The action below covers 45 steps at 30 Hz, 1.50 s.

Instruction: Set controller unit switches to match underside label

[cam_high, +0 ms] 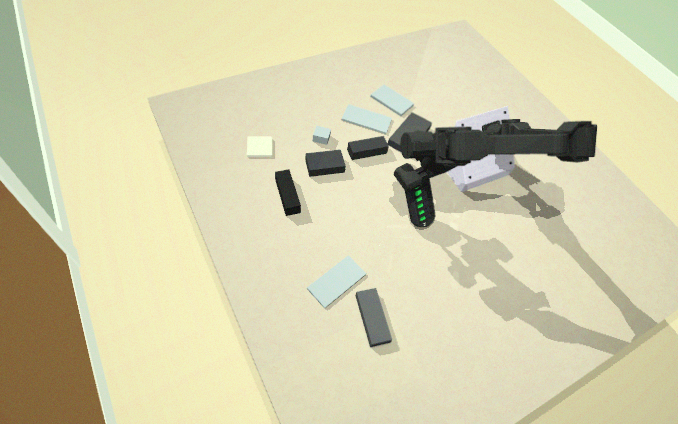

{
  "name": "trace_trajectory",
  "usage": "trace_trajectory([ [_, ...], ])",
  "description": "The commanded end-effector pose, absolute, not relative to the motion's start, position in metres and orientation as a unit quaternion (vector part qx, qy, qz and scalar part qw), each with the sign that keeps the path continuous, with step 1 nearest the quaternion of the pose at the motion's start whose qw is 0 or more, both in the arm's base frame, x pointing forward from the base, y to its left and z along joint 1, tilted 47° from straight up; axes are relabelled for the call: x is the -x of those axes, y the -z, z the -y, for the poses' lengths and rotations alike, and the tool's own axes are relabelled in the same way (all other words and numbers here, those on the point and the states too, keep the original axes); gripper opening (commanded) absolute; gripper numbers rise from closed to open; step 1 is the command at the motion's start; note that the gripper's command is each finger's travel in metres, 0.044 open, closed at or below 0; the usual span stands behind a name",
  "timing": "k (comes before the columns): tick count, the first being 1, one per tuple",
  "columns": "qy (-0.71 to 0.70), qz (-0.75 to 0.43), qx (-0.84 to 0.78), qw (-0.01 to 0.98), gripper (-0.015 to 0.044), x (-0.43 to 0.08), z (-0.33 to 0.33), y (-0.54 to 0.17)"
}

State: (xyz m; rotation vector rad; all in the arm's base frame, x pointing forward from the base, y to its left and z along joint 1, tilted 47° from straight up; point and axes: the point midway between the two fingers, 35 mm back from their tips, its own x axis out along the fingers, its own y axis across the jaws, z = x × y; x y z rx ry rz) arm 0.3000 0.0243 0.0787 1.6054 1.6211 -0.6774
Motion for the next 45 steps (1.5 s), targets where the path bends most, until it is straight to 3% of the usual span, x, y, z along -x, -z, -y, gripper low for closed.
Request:
trace_trajectory([
  [1, 0.262, -0.635, -0.626, 0.37, 0.0336, -0.299, -0.031, -0.084],
  [45, 0.289, -0.618, -0.614, 0.397, 0.0336, -0.294, -0.051, -0.114],
])
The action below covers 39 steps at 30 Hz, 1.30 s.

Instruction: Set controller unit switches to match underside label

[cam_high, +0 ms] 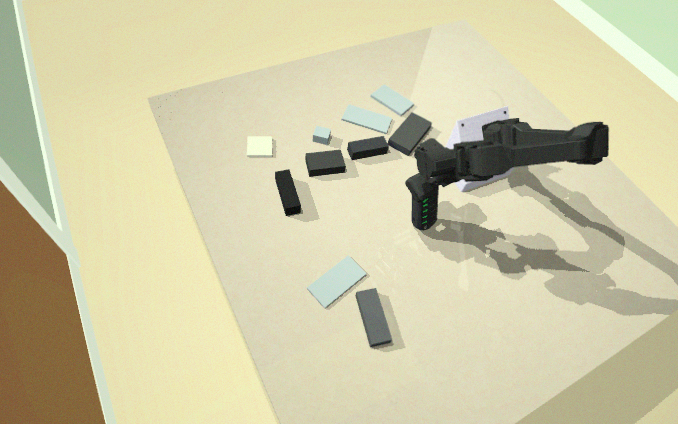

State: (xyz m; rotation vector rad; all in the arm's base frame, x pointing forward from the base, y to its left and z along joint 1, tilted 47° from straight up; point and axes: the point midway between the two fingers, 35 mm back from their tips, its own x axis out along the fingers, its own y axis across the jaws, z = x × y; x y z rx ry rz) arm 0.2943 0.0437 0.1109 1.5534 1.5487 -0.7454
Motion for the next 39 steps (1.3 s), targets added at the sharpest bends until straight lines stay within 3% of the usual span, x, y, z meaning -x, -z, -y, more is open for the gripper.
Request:
trace_trajectory([
  [1, 0.29, -0.617, -0.614, 0.398, 0.0336, -0.294, -0.051, -0.114],
  [39, 0.267, -0.631, -0.624, 0.375, 0.0338, -0.289, -0.066, -0.138],
])
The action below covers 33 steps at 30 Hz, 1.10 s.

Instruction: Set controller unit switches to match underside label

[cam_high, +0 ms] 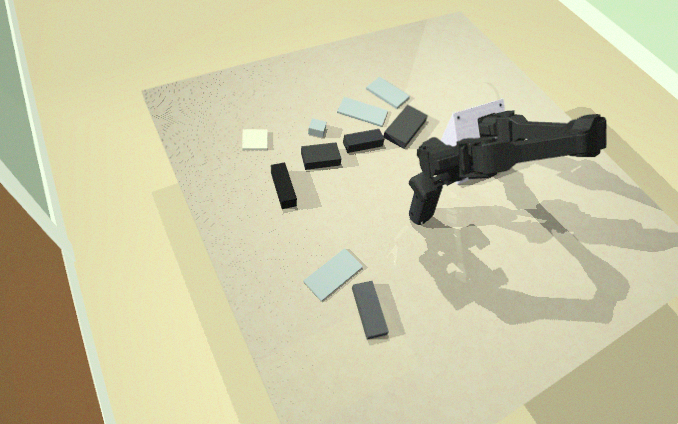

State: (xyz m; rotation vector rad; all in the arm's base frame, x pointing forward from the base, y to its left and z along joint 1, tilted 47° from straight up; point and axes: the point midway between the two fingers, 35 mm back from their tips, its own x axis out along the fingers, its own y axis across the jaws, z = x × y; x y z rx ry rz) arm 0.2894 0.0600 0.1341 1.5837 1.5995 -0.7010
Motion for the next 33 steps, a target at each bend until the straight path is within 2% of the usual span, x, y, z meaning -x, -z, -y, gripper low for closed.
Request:
trace_trajectory([
  [1, 0.267, -0.632, -0.624, 0.374, 0.0338, -0.289, -0.066, -0.139],
  [33, 0.243, -0.645, -0.634, 0.351, 0.0338, -0.285, -0.084, -0.155],
])
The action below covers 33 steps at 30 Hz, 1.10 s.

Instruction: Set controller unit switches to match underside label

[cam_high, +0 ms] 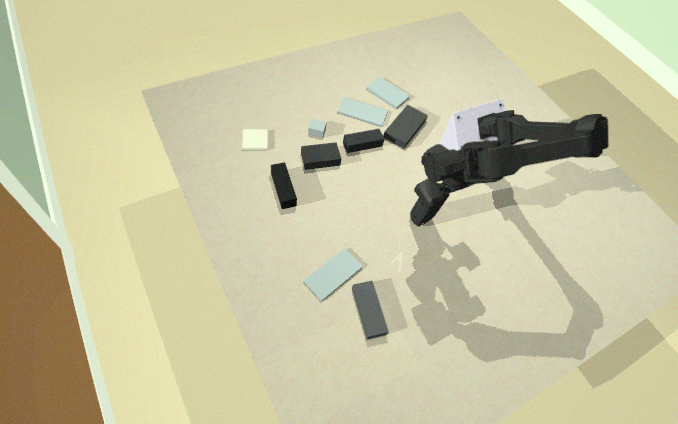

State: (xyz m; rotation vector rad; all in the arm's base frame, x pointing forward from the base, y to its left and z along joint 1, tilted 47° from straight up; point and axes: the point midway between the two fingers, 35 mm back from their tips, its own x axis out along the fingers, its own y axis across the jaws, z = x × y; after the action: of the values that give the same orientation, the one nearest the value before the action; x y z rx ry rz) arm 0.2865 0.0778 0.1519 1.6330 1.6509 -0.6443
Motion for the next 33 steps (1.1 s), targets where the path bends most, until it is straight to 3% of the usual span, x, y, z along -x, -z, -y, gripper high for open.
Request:
trace_trajectory([
  [1, 0.243, -0.646, -0.634, 0.35, 0.0338, -0.285, -0.085, -0.155],
  [33, 0.218, -0.659, -0.643, 0.325, 0.0338, -0.282, -0.104, -0.168],
])
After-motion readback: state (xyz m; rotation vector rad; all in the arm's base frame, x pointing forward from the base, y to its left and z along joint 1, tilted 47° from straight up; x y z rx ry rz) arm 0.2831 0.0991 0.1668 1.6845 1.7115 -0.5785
